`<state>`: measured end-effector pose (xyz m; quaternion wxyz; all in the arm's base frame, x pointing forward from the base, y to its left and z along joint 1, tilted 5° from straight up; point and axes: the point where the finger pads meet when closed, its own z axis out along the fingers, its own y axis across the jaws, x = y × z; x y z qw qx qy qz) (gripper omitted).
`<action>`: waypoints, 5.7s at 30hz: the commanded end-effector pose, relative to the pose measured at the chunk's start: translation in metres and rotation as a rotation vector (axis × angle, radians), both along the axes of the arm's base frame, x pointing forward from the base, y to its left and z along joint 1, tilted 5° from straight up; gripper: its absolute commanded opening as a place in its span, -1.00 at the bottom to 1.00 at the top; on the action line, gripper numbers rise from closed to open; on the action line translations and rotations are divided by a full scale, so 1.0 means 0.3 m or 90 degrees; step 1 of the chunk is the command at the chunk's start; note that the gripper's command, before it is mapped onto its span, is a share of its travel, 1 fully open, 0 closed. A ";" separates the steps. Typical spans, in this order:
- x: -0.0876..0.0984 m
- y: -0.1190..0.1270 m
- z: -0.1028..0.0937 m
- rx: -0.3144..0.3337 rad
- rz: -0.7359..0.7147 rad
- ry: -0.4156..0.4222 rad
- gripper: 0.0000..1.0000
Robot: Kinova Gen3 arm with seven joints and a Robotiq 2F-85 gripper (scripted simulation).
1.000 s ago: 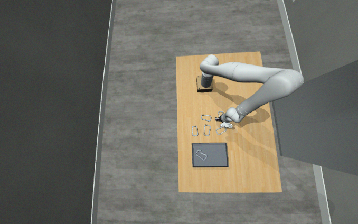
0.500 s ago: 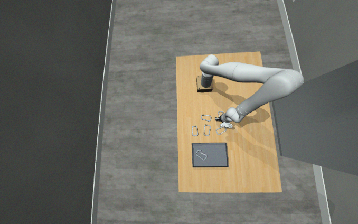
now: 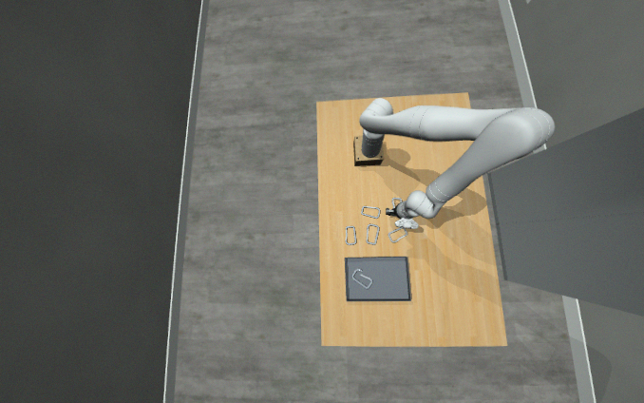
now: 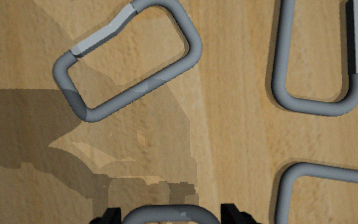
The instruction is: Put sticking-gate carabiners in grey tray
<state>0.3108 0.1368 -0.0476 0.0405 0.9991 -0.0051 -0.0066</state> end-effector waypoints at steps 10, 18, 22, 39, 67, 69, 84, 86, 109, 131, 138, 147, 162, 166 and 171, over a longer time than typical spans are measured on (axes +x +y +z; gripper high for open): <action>0.012 0.056 0.170 0.002 0.004 -0.004 -1.00; 0.012 0.056 0.170 0.002 0.004 -0.004 -1.00; 0.012 0.056 0.170 0.002 0.004 -0.004 -1.00; 0.345 0.028 0.166 0.001 0.004 -0.002 -1.00; 0.935 0.007 0.180 0.006 0.014 -0.006 -1.00; 0.946 0.006 0.179 0.006 0.014 -0.006 -1.00; 1.145 -0.018 0.167 0.002 0.013 -0.002 -1.00; 1.145 -0.018 0.167 0.002 0.013 -0.002 -1.00; 1.146 -0.018 0.167 0.002 0.012 -0.002 -1.00; 1.140 -0.039 -0.095 0.002 0.012 -0.003 -1.00; 1.140 -0.039 -0.095 0.002 0.012 -0.003 -1.00; 1.140 -0.039 -0.102 0.002 0.012 -0.003 -1.00; 1.140 -0.039 -0.102 0.002 0.012 -0.003 1.00; 1.140 -0.039 -0.102 0.002 0.012 -0.003 1.00; 1.140 -0.039 -0.102 0.002 0.012 -0.003 1.00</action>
